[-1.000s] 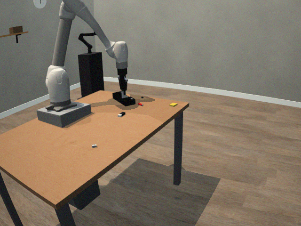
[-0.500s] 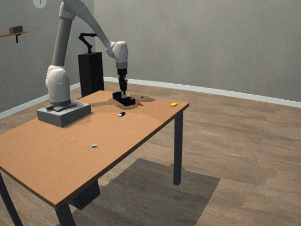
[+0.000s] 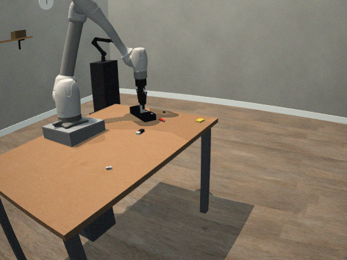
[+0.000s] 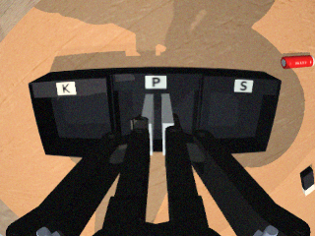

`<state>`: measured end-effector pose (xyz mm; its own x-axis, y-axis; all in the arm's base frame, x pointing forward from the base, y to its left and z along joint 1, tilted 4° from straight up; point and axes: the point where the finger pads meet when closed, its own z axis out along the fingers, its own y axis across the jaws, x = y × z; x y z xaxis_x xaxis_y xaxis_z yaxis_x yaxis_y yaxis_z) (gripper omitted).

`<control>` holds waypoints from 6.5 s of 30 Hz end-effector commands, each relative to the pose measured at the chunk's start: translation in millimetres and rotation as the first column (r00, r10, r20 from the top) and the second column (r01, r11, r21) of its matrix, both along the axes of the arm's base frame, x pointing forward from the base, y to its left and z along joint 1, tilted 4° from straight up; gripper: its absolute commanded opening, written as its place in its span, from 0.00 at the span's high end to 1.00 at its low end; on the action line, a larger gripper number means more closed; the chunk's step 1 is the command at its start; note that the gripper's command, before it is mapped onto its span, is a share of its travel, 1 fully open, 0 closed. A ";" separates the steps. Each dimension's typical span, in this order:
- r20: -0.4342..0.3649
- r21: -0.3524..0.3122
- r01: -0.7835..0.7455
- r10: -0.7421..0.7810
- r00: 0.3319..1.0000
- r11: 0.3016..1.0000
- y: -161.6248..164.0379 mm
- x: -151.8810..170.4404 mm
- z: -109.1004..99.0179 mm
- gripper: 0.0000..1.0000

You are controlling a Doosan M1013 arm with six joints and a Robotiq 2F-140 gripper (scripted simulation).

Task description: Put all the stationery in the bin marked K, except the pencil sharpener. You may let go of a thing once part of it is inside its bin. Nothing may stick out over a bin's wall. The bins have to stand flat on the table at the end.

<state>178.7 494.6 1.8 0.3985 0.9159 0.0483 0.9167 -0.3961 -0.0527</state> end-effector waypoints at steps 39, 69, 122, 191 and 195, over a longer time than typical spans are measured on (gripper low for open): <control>-0.005 -0.005 -0.001 0.001 1.000 1.000 -4.7 -4.4 -4.4 0.85; -0.005 -0.005 -0.001 0.001 1.000 1.000 -4.9 -4.6 -4.6 0.85; -0.005 -0.005 -0.001 0.001 1.000 1.000 -3.1 -1.2 16.9 0.85; -0.005 -0.005 -0.001 0.001 1.000 1.000 -5.5 0.2 57.5 0.85; -0.005 -0.005 -0.001 0.001 1.000 1.000 -5.5 0.2 57.5 0.85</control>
<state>175.0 485.3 54.6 0.3957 0.9177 0.0344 0.9176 -0.3935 -0.0572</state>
